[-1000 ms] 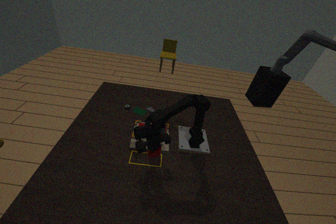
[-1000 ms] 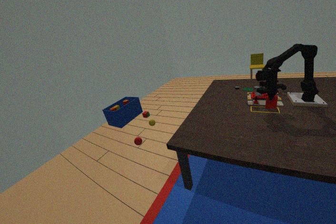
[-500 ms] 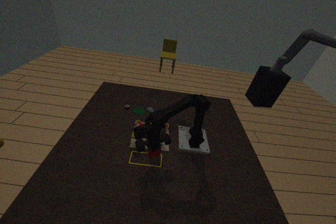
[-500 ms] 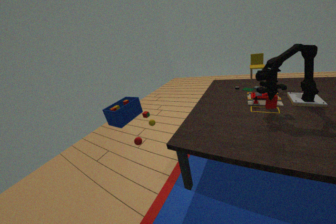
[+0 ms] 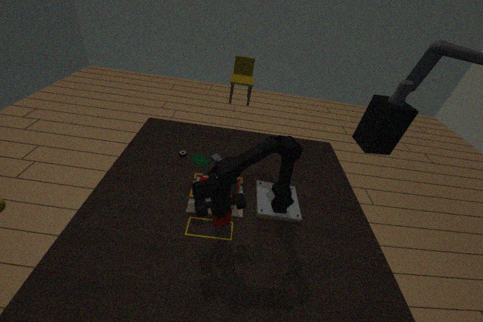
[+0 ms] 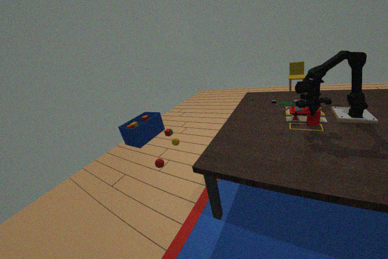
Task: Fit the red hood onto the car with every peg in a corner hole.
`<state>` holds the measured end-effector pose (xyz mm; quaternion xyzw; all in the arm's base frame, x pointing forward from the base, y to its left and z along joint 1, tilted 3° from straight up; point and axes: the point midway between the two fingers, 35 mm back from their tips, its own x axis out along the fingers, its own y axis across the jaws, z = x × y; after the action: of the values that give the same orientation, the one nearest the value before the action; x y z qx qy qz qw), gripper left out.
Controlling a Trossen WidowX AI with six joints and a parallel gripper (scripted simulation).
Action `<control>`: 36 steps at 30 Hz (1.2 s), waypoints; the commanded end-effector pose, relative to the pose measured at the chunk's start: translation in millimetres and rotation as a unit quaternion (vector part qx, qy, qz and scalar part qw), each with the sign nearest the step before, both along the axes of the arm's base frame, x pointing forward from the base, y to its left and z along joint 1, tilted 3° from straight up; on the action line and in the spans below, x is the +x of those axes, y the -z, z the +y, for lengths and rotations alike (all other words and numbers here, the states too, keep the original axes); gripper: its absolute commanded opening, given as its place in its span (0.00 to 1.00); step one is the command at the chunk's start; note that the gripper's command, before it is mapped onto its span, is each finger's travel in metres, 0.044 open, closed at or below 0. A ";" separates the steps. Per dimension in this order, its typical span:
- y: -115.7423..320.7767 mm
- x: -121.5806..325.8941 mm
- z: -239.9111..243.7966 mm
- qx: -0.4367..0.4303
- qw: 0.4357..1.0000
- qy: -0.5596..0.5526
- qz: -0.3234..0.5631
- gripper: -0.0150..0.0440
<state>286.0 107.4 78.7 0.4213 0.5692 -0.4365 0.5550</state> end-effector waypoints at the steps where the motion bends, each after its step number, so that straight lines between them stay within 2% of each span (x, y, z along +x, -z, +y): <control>1: -0.5 1.0 -1.0 -0.003 1.000 0.011 -0.002 0.25; 36: -0.5 1.9 -3.1 -0.006 0.995 0.102 -0.003 0.25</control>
<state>287.0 105.2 78.7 0.4715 0.5257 -0.4878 0.5132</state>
